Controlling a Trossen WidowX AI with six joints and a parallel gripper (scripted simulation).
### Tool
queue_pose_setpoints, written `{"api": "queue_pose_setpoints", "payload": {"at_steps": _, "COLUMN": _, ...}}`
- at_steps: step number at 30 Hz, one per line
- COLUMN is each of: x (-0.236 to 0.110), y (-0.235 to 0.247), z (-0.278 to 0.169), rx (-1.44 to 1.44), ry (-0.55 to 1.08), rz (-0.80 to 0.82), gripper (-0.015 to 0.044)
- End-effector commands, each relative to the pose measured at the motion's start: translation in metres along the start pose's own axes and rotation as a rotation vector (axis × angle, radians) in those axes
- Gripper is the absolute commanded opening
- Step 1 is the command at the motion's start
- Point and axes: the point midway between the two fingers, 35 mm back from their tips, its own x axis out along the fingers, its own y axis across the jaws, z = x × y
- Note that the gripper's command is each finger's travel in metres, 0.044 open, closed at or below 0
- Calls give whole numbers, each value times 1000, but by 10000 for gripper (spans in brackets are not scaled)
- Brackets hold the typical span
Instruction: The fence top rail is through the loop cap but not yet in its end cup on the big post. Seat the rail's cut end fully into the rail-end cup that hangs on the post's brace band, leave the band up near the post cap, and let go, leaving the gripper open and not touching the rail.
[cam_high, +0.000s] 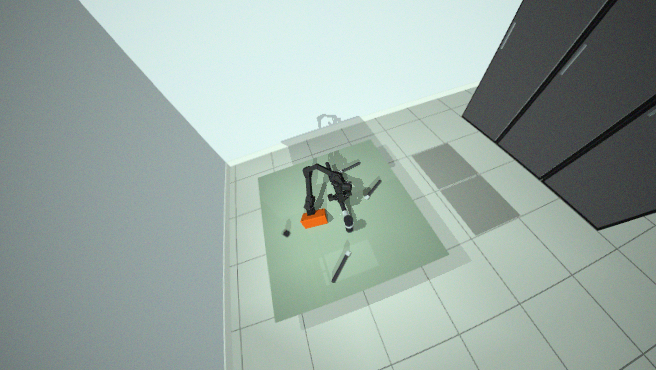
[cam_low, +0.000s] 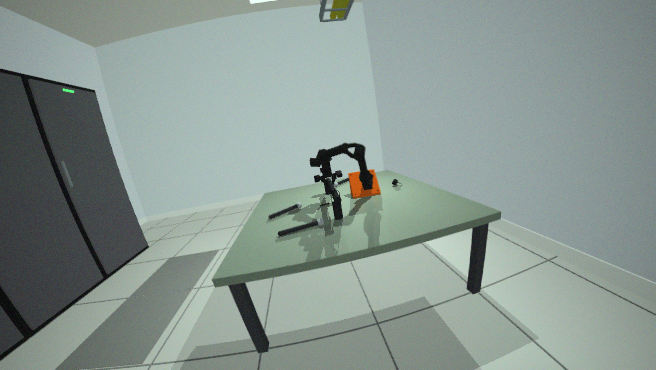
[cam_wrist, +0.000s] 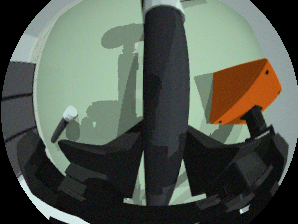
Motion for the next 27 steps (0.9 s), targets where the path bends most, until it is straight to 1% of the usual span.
{"api": "queue_pose_setpoints", "payload": {"at_steps": 1, "x": -3, "y": 2, "z": 7, "rx": 2, "ry": -14, "rz": 12, "gripper": 0}}
{"api": "queue_pose_setpoints", "payload": {"at_steps": 3, "x": 0, "y": 0, "z": 2, "rx": 0, "ry": 0, "rz": 0, "gripper": 0}}
{"api": "queue_pose_setpoints", "payload": {"at_steps": 11, "x": 0, "y": 0, "z": 2, "rx": 0, "ry": 0, "rz": 0, "gripper": 0}}
{"api": "queue_pose_setpoints", "payload": {"at_steps": 21, "x": 0, "y": 0, "z": 1, "rx": 0, "ry": 0, "rz": 0, "gripper": 263}}
{"api": "queue_pose_setpoints", "payload": {"at_steps": 27, "x": -18, "y": 1, "z": -9, "rx": 0, "ry": 0, "rz": 0, "gripper": 420}}
